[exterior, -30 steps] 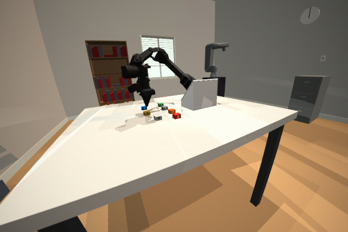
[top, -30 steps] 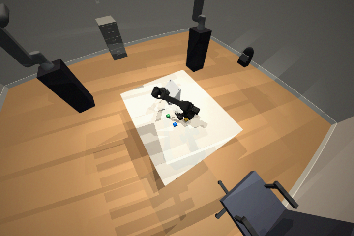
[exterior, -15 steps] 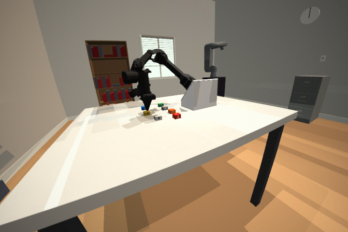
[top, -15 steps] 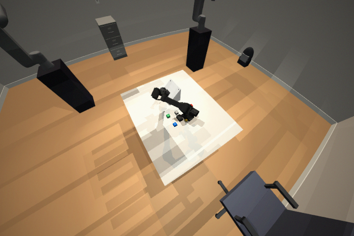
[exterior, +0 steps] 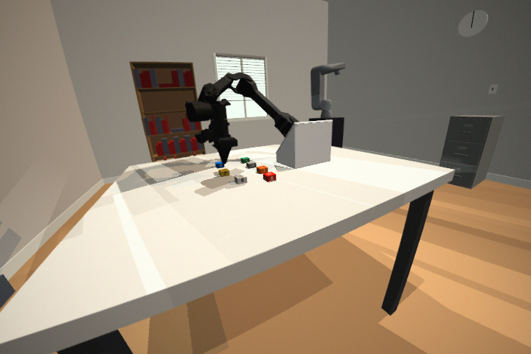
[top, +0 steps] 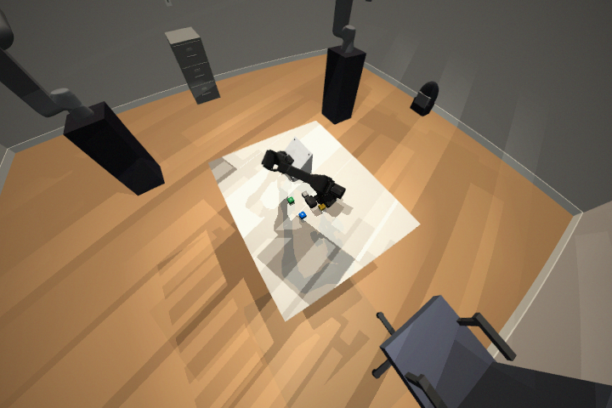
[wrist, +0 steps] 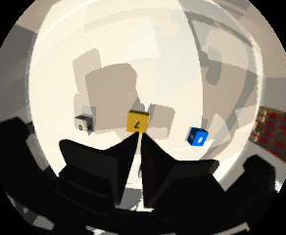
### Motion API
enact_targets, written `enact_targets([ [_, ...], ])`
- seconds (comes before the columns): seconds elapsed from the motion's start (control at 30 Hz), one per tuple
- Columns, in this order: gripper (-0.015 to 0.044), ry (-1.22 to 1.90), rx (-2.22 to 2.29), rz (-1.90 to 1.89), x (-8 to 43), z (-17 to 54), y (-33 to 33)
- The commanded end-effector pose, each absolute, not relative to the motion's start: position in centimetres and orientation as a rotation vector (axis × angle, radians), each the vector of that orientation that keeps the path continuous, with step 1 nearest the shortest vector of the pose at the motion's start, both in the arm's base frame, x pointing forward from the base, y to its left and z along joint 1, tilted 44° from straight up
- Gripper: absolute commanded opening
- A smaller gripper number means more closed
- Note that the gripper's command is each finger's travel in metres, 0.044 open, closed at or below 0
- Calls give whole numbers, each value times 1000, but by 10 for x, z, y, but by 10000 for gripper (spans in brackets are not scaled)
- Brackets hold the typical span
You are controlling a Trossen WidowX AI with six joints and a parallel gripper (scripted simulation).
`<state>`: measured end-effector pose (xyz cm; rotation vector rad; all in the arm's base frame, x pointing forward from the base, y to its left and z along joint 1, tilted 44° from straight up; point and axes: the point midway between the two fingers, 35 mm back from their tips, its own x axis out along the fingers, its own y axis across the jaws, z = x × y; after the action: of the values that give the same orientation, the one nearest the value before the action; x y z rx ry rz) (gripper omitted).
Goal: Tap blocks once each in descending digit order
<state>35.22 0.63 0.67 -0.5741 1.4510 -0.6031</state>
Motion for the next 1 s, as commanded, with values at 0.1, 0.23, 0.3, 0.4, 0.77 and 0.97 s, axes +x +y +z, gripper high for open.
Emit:
enact_targets([
  [0.1, 20, 1452, -562, -602, 353, 51, 48],
  [0.23, 20, 1452, -562, -603, 350, 69, 64],
  [0.3, 20, 1452, -562, -603, 350, 69, 64],
  [0.4, 20, 1453, -559, -597, 345, 61, 75],
  [0.77, 20, 1459, -555, -593, 248, -40, 180],
  [0.97, 20, 1458, -556, -594, 246, -42, 182],
])
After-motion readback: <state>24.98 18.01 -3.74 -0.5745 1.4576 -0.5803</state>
